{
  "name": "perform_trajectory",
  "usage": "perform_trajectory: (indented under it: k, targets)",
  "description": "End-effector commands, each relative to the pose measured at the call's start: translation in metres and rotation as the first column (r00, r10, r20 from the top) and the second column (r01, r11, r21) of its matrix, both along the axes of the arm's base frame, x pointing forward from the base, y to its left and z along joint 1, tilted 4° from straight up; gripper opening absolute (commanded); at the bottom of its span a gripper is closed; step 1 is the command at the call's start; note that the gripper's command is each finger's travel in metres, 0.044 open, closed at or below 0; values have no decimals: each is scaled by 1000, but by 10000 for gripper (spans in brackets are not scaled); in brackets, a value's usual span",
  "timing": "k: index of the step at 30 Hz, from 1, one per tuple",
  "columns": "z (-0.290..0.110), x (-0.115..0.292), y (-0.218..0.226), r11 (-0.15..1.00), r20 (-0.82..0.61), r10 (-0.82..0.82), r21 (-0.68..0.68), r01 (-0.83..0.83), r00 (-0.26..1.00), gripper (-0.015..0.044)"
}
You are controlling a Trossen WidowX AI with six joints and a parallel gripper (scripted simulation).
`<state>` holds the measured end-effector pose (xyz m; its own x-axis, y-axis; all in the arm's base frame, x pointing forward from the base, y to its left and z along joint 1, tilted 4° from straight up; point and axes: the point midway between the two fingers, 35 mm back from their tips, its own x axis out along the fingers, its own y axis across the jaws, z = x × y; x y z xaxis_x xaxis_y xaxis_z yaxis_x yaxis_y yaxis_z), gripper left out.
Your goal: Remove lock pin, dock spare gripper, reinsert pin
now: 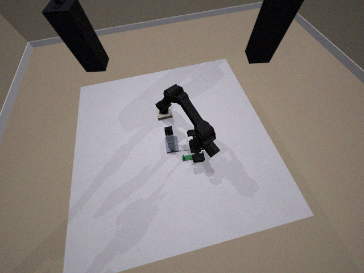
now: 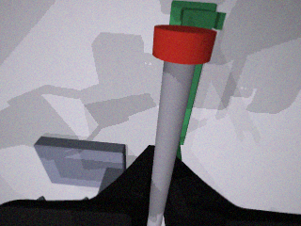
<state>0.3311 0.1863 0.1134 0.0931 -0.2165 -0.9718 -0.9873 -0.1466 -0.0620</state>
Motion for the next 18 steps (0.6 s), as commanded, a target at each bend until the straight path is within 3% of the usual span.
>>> perform_trajectory:
  k: [1,18]
  targets:
    - [11,-10,0,1000,18,-1,17,1,1000,0]
    - [20,-62,-12,1000,12,-3,23,2,1000,0]
